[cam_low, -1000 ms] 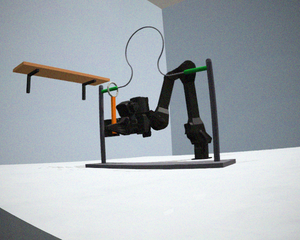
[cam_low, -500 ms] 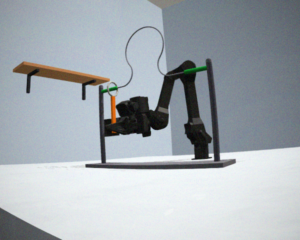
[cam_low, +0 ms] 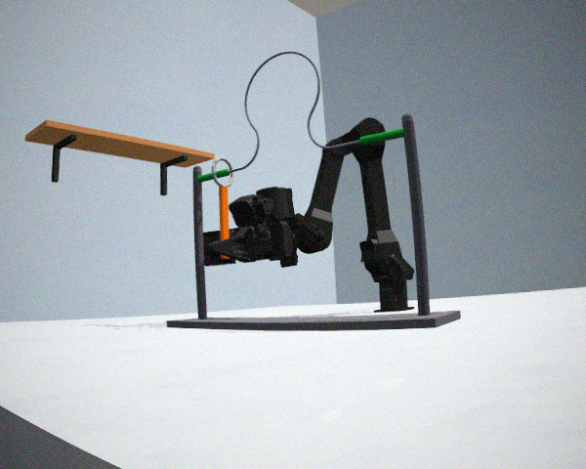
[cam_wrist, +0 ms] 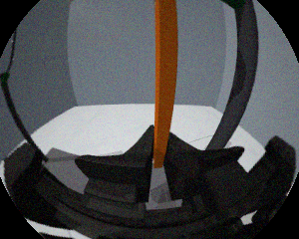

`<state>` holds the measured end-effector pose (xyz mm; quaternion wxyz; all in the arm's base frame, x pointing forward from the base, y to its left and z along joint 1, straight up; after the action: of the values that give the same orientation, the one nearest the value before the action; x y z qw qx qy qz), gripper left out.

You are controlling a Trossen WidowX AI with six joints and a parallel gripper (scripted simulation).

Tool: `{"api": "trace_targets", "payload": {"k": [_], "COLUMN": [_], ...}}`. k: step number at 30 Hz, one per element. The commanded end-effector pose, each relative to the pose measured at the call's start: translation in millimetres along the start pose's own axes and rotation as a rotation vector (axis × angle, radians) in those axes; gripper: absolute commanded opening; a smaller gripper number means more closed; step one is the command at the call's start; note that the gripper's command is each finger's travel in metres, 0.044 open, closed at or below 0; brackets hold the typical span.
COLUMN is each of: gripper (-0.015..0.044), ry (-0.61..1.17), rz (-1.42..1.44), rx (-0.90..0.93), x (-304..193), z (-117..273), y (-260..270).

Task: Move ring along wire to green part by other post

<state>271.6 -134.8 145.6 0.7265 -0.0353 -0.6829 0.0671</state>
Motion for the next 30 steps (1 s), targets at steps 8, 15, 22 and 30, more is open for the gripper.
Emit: {"api": "trace_targets", "payload": {"k": [8, 15, 22, 30], "gripper": [-0.0150, -0.0150, -0.0150, -0.0150], "ry": [0.001, 0.001, 0.000, -0.001], "rz": [-0.008, -0.014, -0.031, -0.078], "rx": [-0.002, -0.002, -0.001, 0.002], "x": [0.2, 1.1, 2.3, 4.3], "z": [1.2, 1.1, 1.1, 1.1], "y": [12.0, 19.6, 28.5, 41.9]}}
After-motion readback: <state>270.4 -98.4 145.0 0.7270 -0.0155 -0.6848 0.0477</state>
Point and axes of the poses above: the point midway between the two fingers, 35 mm back from their tips, its own z axis back along the fingers, its own y axis across the jaws, x = y × z, the point moved 7 cm from there along z, back along the fingers, and after that the axes turned 7 degrees about z, right-handed, at the moved point
